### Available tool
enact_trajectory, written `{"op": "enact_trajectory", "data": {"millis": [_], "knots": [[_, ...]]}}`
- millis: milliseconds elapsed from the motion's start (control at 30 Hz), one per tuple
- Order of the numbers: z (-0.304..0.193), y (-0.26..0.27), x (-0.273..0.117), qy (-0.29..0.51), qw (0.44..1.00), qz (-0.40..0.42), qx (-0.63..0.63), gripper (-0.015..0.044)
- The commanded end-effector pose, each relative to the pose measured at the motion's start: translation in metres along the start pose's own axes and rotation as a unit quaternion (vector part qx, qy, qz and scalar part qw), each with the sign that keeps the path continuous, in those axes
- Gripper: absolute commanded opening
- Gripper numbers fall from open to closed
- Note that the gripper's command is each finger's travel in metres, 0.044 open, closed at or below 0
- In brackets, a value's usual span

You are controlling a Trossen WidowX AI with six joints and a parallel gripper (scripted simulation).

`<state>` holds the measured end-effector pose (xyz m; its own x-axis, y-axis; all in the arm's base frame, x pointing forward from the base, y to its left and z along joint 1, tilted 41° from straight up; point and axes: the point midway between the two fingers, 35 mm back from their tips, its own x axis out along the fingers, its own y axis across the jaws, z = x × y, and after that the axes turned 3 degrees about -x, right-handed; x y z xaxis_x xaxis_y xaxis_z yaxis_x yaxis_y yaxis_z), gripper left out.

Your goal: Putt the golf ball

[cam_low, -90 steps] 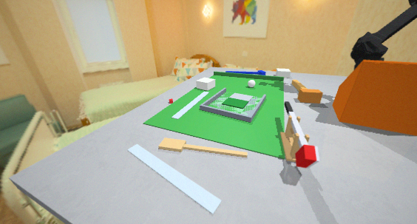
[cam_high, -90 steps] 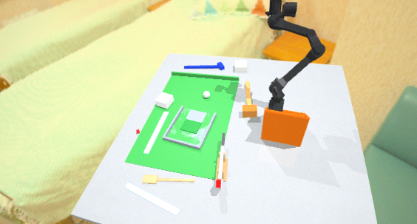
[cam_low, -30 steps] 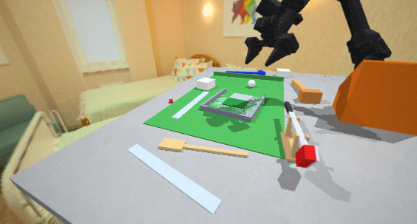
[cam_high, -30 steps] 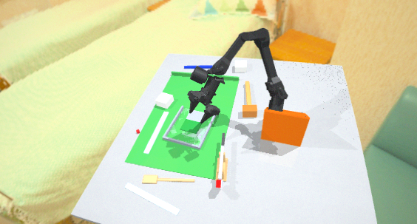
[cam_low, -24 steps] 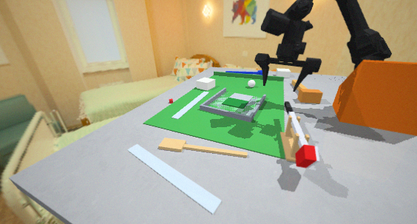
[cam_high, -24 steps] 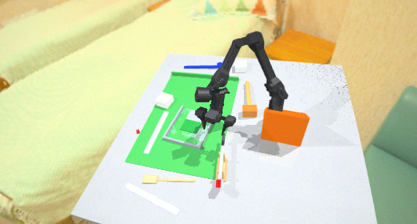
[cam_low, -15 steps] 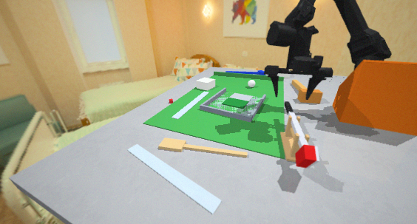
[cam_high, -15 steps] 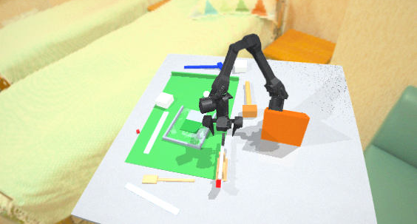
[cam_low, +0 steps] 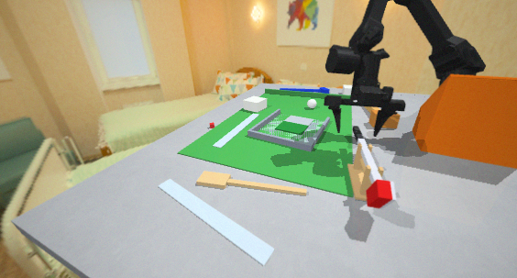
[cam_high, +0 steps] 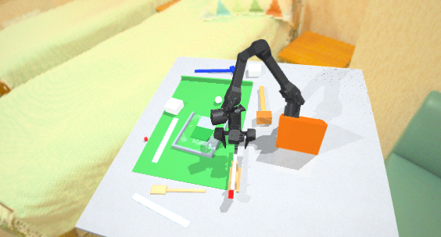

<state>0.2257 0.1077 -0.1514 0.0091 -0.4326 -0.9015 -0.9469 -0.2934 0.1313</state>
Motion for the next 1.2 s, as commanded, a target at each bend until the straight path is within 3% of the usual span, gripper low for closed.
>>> {"op": "enact_trajectory", "data": {"millis": [0,667,1167], "knots": [[-0.003,0.004,0.008,0.003,1.0,0.004,-0.003,0.044],[-0.009,0.004,0.03,0.004,1.0,0.004,-0.003,0.044],[-0.008,0.003,0.028,0.002,1.0,0.003,-0.001,0.0046]]}}
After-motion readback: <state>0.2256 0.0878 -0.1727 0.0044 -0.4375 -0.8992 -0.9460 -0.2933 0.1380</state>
